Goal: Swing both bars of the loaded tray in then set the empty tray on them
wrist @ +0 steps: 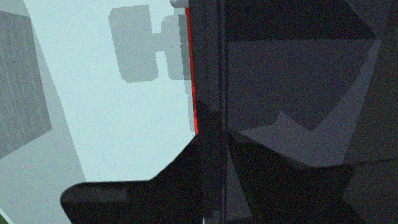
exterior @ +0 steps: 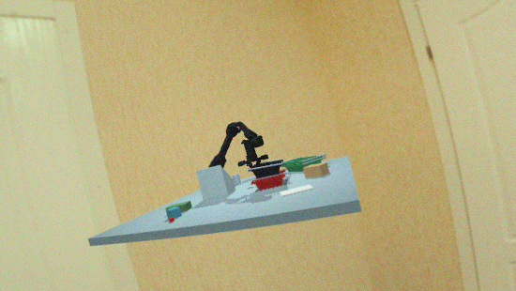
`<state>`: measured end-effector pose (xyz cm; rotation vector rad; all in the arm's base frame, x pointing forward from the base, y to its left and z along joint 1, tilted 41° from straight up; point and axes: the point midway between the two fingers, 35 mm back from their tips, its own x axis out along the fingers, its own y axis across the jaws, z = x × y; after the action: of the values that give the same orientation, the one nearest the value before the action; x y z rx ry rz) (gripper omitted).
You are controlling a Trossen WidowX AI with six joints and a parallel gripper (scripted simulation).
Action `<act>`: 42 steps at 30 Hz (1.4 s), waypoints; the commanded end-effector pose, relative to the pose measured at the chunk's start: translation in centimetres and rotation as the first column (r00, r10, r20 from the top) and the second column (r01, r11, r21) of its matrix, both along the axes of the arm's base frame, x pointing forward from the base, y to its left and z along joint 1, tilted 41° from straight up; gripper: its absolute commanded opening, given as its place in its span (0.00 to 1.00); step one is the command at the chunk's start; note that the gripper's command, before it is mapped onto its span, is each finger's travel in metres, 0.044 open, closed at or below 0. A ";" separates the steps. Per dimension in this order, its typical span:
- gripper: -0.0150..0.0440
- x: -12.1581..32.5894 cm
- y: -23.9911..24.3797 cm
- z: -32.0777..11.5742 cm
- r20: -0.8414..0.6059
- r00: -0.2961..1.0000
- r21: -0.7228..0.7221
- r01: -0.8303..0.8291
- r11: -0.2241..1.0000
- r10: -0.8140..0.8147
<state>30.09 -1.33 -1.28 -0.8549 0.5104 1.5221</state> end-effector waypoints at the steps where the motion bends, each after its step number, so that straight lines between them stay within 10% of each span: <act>1: 0.25 -0.1 0.1 -0.1 -0.005 1.000 0.000 -0.004 1.000 0.004; 9: 0.25 -0.4 0.6 -0.4 -0.024 1.000 -0.001 -0.016 1.000 0.016; 42: 1.00 -0.3 0.6 -0.3 -0.018 1.000 0.001 -0.018 1.000 0.018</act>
<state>29.74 -0.77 -1.58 -0.8482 0.5162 1.5471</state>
